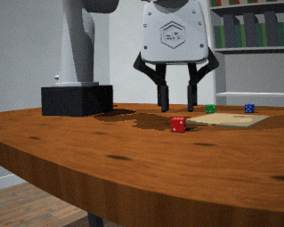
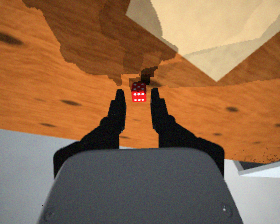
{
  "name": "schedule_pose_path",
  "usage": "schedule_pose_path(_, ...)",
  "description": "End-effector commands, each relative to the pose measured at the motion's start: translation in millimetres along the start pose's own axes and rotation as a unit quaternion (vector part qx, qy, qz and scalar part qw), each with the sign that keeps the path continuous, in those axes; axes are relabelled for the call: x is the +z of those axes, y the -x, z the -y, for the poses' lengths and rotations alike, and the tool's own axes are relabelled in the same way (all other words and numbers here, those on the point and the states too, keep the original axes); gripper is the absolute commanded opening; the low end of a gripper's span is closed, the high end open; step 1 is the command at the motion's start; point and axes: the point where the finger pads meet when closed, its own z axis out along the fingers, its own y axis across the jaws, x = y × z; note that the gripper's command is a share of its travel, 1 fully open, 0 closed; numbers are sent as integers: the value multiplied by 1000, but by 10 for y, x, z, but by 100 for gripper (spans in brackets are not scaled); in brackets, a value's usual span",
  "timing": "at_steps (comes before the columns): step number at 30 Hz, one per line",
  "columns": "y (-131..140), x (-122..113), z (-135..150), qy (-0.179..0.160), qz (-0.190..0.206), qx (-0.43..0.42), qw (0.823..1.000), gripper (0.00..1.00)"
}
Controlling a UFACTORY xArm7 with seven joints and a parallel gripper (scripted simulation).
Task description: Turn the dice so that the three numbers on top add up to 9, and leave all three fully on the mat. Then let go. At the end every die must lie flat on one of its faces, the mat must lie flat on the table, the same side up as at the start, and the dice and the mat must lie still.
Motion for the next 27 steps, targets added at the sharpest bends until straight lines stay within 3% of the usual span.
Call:
schedule_pose_path(1,11,11,-13,1,1,0,1000,36)
schedule_pose_path(27,10,34,-13,1,1,0,1000,36)
